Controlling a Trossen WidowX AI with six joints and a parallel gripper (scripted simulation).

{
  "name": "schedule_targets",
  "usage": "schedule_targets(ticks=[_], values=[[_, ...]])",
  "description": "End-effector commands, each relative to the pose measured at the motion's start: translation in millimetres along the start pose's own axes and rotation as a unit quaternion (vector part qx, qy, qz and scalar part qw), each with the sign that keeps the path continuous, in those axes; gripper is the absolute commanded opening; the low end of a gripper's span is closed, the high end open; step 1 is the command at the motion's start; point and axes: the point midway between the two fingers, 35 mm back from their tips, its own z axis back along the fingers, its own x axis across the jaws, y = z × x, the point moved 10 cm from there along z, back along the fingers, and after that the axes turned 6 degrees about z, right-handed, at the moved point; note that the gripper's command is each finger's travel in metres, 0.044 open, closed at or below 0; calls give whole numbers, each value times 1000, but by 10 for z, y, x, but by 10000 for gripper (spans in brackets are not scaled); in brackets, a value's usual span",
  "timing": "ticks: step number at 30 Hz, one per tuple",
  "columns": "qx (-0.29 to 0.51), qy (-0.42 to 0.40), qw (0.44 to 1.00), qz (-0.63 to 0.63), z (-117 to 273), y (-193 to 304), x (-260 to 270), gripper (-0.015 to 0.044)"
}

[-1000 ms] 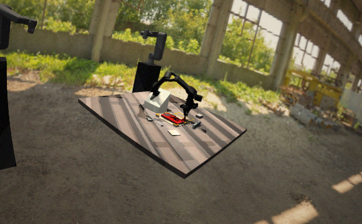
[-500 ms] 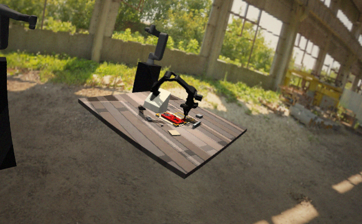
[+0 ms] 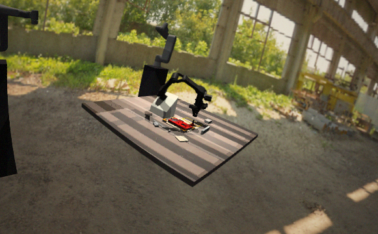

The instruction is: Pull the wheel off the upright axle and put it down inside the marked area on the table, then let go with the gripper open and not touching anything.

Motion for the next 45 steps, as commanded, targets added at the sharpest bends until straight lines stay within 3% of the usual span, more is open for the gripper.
schedule_targets(ticks=[1,19,25,37,45], values=[[2,-1,1000,1,-16,12,29,0],[1,-7,1000,-5,68,443,919,0],[1,-6,1000,-7,61,486,986,0],[1,-6,1000,-7,-198,479,990,0],[1,-6,1000,-7,-690,465,996,0]])
